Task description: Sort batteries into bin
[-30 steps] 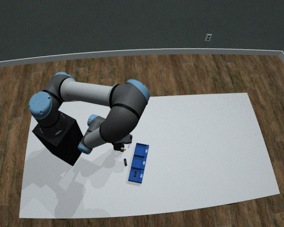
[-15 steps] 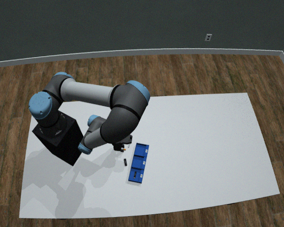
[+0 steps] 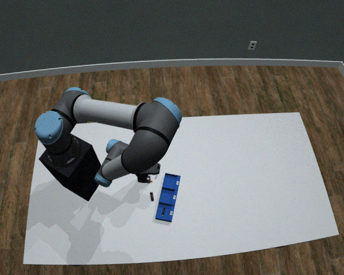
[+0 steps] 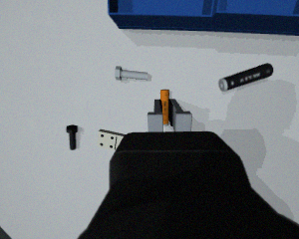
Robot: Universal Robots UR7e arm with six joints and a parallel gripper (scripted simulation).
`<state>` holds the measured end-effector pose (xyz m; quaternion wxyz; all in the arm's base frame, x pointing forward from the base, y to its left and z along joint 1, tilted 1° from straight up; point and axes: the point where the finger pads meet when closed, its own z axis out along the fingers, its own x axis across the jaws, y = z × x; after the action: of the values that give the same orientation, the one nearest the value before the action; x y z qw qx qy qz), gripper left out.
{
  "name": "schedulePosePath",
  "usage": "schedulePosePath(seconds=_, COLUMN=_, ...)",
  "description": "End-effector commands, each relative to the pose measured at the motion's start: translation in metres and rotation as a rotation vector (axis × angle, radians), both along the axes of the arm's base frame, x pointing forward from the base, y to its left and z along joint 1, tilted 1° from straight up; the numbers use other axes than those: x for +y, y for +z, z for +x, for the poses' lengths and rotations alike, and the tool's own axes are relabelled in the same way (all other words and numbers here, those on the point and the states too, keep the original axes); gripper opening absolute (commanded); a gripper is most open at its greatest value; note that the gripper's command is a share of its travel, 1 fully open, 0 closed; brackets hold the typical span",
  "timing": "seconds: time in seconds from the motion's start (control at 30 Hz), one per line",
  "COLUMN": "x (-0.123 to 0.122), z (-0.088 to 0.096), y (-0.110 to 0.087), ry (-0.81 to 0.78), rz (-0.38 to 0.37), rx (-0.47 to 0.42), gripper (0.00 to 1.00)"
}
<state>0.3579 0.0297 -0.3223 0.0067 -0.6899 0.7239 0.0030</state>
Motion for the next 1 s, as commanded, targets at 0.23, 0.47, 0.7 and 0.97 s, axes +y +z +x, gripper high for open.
schedulePosePath(seconds=0.23, x=0.0, z=0.0, y=0.0, ry=0.0, rz=0.0, rx=-0.001, gripper=0.24)
schedulePosePath(seconds=0.47, x=0.0, z=0.0, y=0.0, ry=0.0, rz=0.0, rx=-0.001, gripper=0.24)
schedulePosePath(seconds=0.7, x=0.0, z=0.0, y=0.02, ry=0.0, rz=0.0, rx=-0.001, gripper=0.24)
schedulePosePath(seconds=0.97, x=-0.001, z=0.0, y=0.04, ry=0.0, rz=0.0, rx=-0.001, gripper=0.24)
